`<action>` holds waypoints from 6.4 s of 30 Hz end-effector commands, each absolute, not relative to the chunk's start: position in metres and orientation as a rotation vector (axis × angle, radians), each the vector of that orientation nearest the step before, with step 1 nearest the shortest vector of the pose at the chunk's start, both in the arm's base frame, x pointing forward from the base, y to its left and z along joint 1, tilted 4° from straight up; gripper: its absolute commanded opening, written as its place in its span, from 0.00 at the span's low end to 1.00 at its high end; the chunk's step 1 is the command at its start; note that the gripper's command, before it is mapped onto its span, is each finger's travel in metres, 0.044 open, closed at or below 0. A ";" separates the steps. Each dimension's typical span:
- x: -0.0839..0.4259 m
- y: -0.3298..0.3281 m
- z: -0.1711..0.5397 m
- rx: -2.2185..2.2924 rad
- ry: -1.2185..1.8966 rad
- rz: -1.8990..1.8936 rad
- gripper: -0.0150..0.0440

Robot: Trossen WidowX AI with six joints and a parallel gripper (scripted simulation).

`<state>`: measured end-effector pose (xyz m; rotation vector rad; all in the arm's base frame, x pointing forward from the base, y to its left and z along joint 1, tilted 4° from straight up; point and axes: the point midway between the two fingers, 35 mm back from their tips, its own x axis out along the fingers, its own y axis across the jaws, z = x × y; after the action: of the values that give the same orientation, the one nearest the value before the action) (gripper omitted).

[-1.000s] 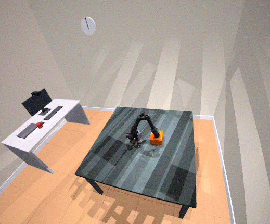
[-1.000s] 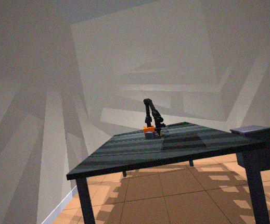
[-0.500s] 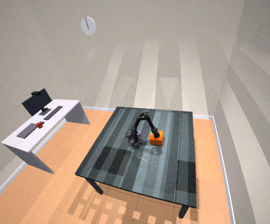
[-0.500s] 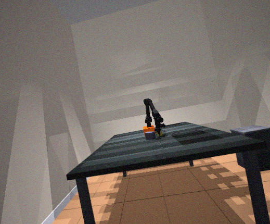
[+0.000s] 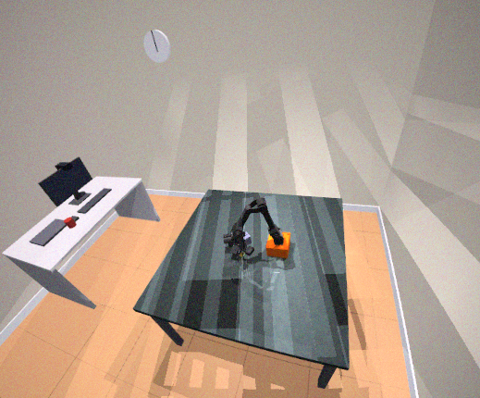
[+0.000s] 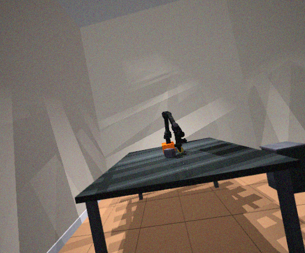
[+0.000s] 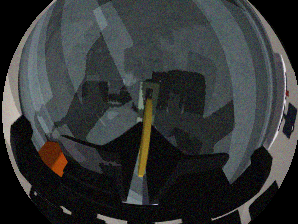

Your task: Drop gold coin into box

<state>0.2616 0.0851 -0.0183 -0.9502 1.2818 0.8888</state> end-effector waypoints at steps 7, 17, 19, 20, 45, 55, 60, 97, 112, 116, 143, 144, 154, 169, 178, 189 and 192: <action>0.264 0.086 0.009 -0.953 1.274 0.888 0.25; 0.262 0.085 0.034 -0.961 1.270 0.897 0.25; 0.261 0.085 0.039 -0.962 1.270 0.898 0.25; 0.260 0.085 0.041 -0.963 1.269 0.899 0.25; 0.251 0.085 0.065 -0.645 1.383 0.613 0.25; 0.253 0.082 0.065 -0.628 1.388 0.597 0.25; 0.257 0.070 0.066 -0.629 1.389 0.596 0.25; 0.274 -0.026 0.066 -0.635 1.391 0.589 0.25; 0.274 -0.027 0.066 -0.635 1.393 0.581 0.25; 0.274 -0.028 0.066 -0.635 1.393 0.581 0.25; 0.274 -0.033 0.063 -0.638 1.392 0.582 0.25; 0.274 -0.033 0.062 -0.638 1.392 0.582 0.25; 0.275 -0.033 0.057 -0.637 1.392 0.581 0.25; 0.275 -0.033 0.049 -0.636 1.392 0.580 0.25; 0.275 -0.033 0.049 -0.640 1.392 0.585 0.52; 0.275 -0.033 0.053 -0.640 1.392 0.585 0.62; 0.274 -0.033 0.066 -0.640 1.392 0.585 0.75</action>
<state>0.2729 -0.0322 0.0537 -0.6359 1.4002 0.5897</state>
